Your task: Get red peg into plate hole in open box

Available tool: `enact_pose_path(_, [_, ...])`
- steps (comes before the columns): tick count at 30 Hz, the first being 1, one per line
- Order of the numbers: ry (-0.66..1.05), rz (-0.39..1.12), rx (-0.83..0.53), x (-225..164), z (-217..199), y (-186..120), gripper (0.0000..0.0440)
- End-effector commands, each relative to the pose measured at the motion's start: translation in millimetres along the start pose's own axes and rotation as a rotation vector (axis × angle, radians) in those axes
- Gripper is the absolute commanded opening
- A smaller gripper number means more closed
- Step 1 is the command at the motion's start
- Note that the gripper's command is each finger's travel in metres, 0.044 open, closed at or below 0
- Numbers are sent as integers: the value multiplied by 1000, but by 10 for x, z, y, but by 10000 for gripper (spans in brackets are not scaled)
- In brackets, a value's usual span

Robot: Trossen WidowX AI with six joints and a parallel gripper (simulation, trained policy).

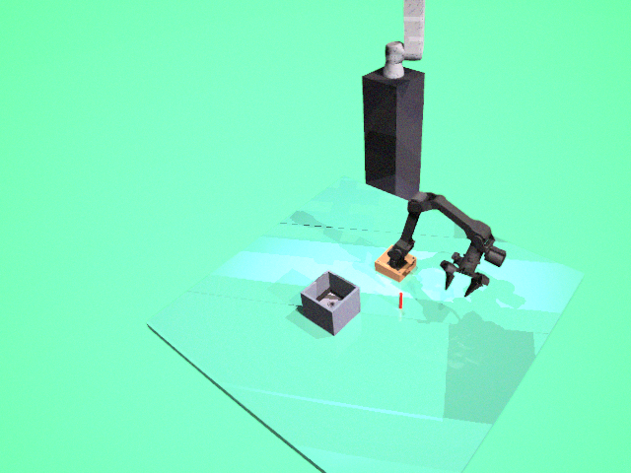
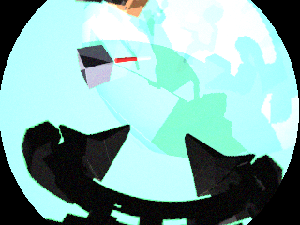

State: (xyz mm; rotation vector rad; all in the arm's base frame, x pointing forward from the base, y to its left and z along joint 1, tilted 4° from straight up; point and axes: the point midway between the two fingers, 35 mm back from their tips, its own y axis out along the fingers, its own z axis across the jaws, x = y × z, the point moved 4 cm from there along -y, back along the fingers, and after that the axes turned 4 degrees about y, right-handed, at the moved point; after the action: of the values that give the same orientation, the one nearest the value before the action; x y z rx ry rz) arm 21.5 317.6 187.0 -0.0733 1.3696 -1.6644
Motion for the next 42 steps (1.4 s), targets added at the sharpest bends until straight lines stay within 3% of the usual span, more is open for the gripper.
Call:
enact_pose_path(1, [34,-1,9,-9,23,21,422])
enact_pose_path(3, [101,-7,26,-18,69,64,440])
enact_pose_path(42, [1412,-128,373,-23,1075,636,440])
